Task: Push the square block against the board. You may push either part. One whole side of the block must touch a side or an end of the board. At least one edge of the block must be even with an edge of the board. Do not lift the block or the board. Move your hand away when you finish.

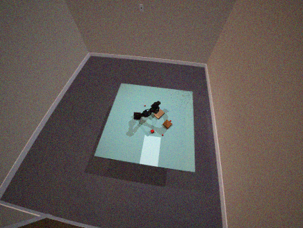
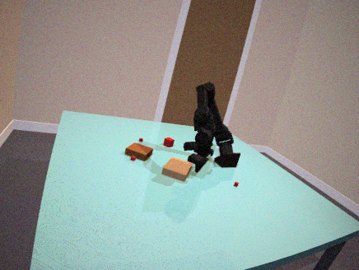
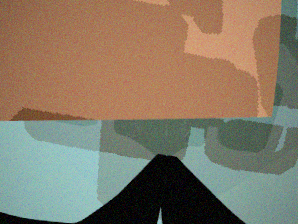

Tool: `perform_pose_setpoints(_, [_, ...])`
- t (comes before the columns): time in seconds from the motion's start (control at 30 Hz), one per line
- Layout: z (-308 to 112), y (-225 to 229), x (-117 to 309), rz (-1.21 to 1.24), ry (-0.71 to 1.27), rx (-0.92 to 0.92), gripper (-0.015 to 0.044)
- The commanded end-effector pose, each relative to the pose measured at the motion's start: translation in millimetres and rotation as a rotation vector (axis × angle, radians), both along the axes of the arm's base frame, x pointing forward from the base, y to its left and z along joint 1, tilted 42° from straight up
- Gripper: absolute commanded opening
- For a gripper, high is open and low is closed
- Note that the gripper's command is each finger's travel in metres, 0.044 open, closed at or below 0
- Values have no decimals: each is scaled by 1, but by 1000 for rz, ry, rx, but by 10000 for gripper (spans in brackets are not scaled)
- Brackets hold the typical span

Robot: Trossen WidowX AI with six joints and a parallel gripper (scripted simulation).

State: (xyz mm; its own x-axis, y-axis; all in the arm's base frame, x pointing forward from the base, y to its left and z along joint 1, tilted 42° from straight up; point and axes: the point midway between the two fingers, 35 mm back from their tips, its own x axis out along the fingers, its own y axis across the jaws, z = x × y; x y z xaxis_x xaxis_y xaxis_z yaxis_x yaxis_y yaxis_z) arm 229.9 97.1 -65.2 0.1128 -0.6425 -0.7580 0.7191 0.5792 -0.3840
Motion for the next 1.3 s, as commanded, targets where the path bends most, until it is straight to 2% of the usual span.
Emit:
perform_pose_setpoints(0.0, [-4,3,-5,-6,1,3,0])
perform_pose_setpoints(0.5, [-17,13,-22,-8,1,-1,0])
perform_pose_setpoints(0.67, [25,45,-24,-7,2,1,0])
perform_pose_setpoints(0.87, [26,48,-21,11,-4,6,0])
perform_pose_setpoints(1.27, [24,69,16,306,245,-37,0])
